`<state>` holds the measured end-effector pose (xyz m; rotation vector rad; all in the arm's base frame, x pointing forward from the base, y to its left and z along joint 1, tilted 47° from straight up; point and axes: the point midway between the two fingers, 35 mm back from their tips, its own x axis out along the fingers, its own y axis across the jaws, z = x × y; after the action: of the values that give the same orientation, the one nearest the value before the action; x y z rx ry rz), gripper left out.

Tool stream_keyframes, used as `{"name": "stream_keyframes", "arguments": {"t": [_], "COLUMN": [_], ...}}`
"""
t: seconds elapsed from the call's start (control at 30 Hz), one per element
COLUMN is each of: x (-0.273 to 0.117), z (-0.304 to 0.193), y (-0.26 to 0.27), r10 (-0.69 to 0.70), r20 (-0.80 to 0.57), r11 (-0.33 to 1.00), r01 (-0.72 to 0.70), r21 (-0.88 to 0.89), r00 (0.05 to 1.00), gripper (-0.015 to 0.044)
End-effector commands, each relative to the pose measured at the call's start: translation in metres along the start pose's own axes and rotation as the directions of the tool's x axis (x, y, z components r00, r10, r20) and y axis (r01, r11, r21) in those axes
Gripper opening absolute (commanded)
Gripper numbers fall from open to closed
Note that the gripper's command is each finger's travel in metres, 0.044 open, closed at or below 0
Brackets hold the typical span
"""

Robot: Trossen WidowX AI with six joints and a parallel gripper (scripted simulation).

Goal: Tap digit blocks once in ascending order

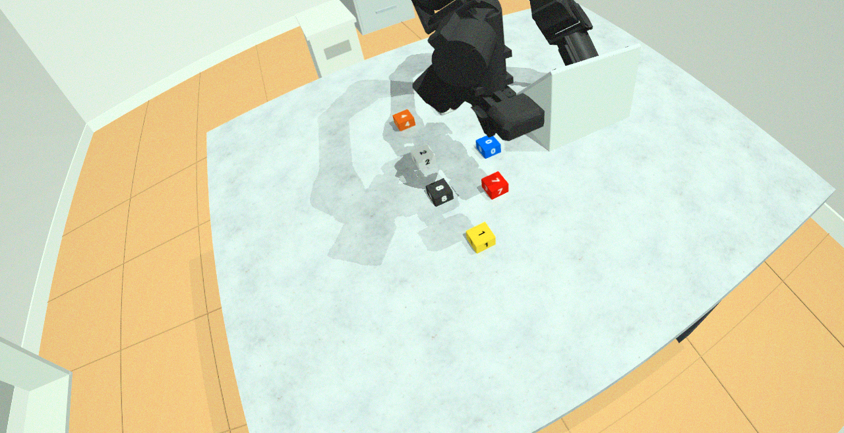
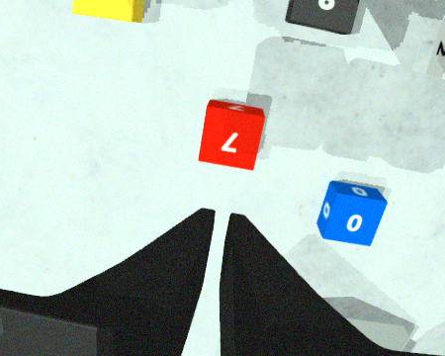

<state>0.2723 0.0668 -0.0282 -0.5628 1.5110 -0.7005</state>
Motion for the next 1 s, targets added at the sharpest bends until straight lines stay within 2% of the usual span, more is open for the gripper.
{"name": "stream_keyframes", "arguments": {"t": [0.0,0.1,0.17,0.33,0.53,0.97], "x": [-0.005,-0.003,-0.003,0.0,0.076,0.089], "z": [0.03,0.067,0.075,0.076,0.075,0.075], "y": [-0.012,-0.032,-0.038,-0.038,-0.039,-0.039], "r10": [0.004,0.0,-0.002,-0.002,-0.005,-0.006], "r20": [-0.003,-0.002,-0.002,-0.002,-0.001,-0.001], "r11": [1.0,1.0,1.0,1.0,1.0,1.0], "r01": [-0.004,0.0,0.002,0.002,0.005,0.006], "r21": [0.009,0.011,0.012,0.012,0.012,0.012], "r00": [1.0,1.0,1.0,1.0,1.0,1.0], "gripper": [0.002,0.002,0.002,0.002,0.002,0.002]}}
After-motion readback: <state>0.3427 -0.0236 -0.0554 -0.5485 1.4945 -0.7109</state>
